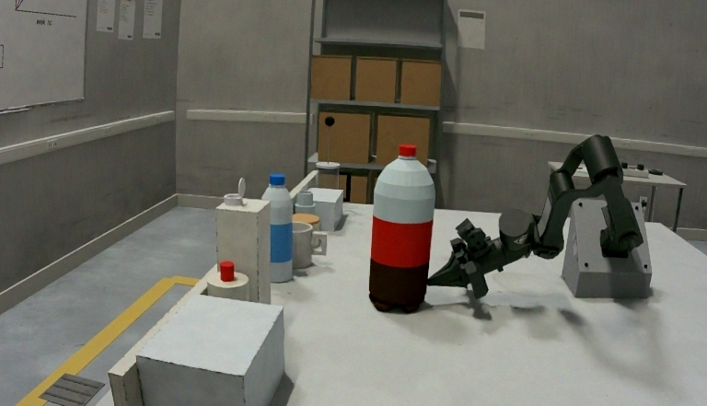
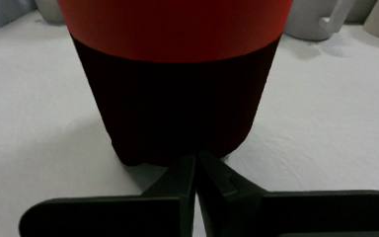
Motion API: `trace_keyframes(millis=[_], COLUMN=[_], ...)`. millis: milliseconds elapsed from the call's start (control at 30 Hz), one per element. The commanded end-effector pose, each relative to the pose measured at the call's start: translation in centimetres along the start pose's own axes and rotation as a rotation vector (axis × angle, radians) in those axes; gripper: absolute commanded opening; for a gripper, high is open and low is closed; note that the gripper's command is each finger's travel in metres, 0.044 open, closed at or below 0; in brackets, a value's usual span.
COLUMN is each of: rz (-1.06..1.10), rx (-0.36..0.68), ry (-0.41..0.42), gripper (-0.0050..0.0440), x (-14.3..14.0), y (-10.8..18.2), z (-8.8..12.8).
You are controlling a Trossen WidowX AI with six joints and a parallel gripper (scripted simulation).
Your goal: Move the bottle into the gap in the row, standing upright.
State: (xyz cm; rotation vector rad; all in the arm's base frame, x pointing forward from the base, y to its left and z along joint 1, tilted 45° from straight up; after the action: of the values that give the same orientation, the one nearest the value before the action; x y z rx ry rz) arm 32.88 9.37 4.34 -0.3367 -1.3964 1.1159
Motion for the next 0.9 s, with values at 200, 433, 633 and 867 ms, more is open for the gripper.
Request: trace_keyframes(millis=[200, 433, 633, 867], rz=[0.007, 0.007, 0.007, 0.007], rx=[-0.005, -0.005, -0.005, -0.005], ry=[-0.01, -0.01, -0.01, -0.01], gripper=[-0.005, -0.005, -0.005, -0.005], x=[0.04, -0.03, -0.06, -0.14], y=[-0.31, -0.37, -0.41, -0.47], z=[-0.52, -0.67, -0.76, -0.91])
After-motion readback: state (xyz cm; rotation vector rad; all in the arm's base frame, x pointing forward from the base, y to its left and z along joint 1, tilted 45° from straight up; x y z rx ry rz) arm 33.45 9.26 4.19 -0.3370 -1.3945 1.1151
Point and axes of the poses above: the point midway between the two fingers, 35 mm back from their tips, its own z axis back along the fingers, its own x axis across the jaws, y = z × x, the point moved 6 cm from there along z, back along the fingers, and after that the axes turned 8 degrees about z, right-handed, at the moved point
